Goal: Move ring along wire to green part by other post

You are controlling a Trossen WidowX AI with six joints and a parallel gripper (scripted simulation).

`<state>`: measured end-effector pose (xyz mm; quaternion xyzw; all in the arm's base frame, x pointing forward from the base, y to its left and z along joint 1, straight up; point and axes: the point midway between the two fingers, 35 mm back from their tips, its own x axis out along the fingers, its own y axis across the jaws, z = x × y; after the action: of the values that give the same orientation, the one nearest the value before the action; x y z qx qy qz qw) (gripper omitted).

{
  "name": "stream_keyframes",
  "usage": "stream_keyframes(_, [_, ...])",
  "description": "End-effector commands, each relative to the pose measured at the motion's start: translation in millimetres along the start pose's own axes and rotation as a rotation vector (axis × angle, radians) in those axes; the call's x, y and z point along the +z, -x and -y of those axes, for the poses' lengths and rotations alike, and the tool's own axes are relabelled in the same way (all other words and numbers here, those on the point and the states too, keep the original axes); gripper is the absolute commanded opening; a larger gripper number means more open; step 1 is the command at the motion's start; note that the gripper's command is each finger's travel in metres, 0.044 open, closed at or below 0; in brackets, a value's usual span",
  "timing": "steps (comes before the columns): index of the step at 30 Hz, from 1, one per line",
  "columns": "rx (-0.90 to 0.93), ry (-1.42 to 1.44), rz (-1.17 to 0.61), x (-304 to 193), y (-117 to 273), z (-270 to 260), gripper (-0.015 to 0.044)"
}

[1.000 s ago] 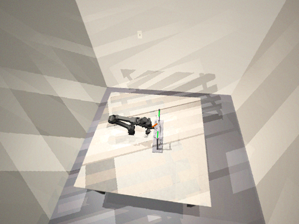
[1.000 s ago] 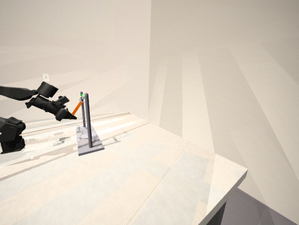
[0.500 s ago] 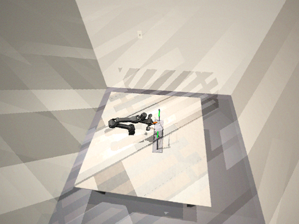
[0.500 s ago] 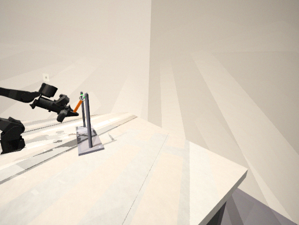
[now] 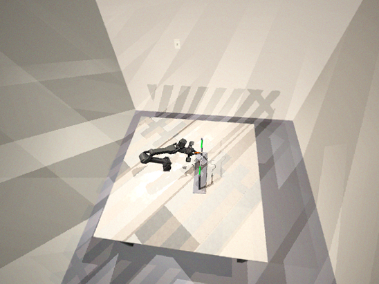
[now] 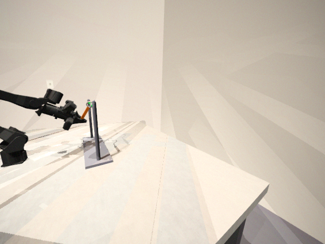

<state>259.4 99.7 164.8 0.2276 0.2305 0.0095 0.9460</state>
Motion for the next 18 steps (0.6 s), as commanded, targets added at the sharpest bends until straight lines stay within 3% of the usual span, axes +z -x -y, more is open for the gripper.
stream_keyframes(1, [-0.018,0.060,0.001,0,-1,3,-0.0150])
stream_keyframes(18, [-0.055,0.361,0.001,2,-1,22,-0.0150])
